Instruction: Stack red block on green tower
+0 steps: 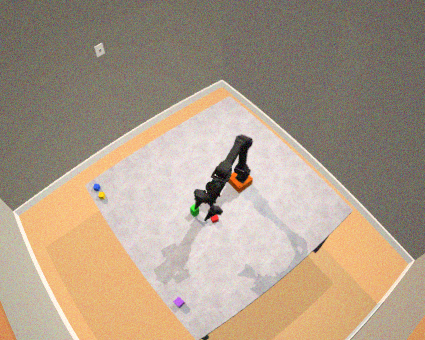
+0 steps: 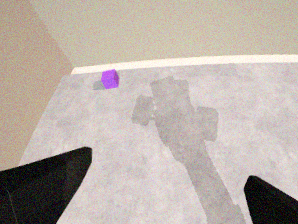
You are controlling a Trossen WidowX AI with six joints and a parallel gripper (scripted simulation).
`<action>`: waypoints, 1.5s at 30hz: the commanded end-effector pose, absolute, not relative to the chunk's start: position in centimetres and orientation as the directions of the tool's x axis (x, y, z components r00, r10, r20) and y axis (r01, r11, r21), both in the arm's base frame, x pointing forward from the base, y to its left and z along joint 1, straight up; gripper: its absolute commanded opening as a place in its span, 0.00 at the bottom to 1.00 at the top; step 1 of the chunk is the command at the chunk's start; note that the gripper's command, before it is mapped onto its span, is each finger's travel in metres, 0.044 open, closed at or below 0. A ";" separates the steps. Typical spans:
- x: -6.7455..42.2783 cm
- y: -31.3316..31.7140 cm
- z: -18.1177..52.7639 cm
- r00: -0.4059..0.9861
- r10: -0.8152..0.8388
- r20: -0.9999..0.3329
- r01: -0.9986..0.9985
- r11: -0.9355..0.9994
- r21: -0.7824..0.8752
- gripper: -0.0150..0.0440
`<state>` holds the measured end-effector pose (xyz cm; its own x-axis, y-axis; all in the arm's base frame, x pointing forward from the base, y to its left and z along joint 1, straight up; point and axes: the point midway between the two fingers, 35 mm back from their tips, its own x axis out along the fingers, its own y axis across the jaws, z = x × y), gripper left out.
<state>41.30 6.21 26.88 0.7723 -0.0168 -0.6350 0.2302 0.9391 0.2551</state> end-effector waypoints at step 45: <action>30.9 3.9 0.6 0.019 0.003 -1.000 0.498 0.867 0.011 1.00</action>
<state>31.07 3.83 1.23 0.0254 -0.0016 -0.9997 0.4942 0.8693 0.0112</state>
